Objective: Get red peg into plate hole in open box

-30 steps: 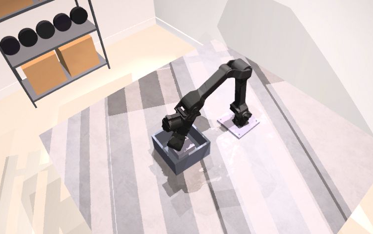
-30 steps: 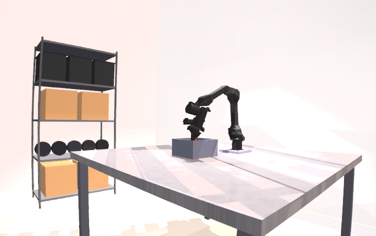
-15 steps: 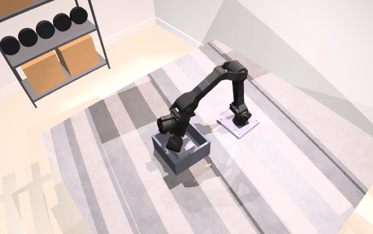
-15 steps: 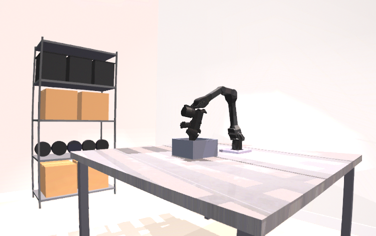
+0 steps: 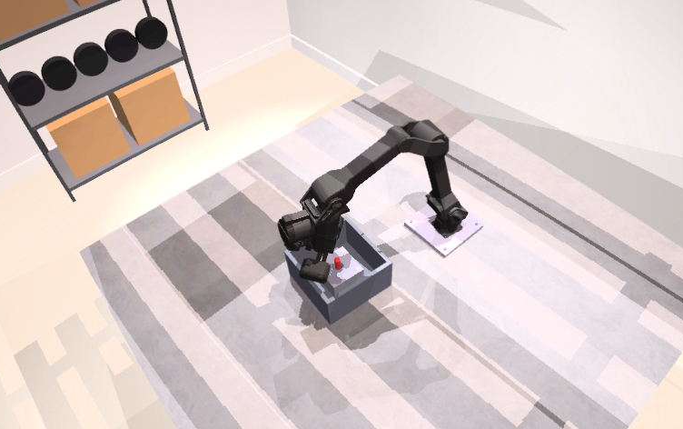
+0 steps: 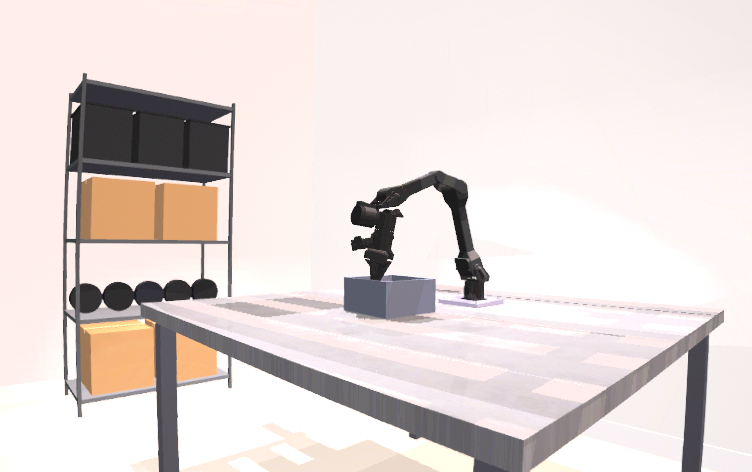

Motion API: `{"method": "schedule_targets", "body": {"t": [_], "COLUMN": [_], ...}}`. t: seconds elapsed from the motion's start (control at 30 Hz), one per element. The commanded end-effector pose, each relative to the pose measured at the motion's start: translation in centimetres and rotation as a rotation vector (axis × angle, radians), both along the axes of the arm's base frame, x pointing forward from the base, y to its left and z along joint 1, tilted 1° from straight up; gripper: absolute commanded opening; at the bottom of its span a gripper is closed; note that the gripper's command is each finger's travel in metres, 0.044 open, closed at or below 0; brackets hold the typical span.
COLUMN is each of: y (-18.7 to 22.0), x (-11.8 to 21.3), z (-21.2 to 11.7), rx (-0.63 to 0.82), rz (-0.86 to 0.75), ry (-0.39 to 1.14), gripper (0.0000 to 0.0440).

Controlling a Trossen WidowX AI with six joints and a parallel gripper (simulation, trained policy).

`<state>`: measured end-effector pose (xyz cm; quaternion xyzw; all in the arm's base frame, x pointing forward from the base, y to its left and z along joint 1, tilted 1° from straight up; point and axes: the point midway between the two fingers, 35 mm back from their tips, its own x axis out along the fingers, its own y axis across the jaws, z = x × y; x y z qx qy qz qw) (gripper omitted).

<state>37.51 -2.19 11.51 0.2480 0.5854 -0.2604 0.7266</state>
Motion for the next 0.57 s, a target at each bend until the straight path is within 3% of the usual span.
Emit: {"method": "schedule_targets", "body": {"t": [0.0,0.53], "y": [0.6,3.7], "x": [0.9,4.8], "z": [0.6,5.1], "rx": [0.035,0.13], "rz": [0.006,0.072], "ry": [0.007,-0.091], "gripper": [0.044,0.044]}}
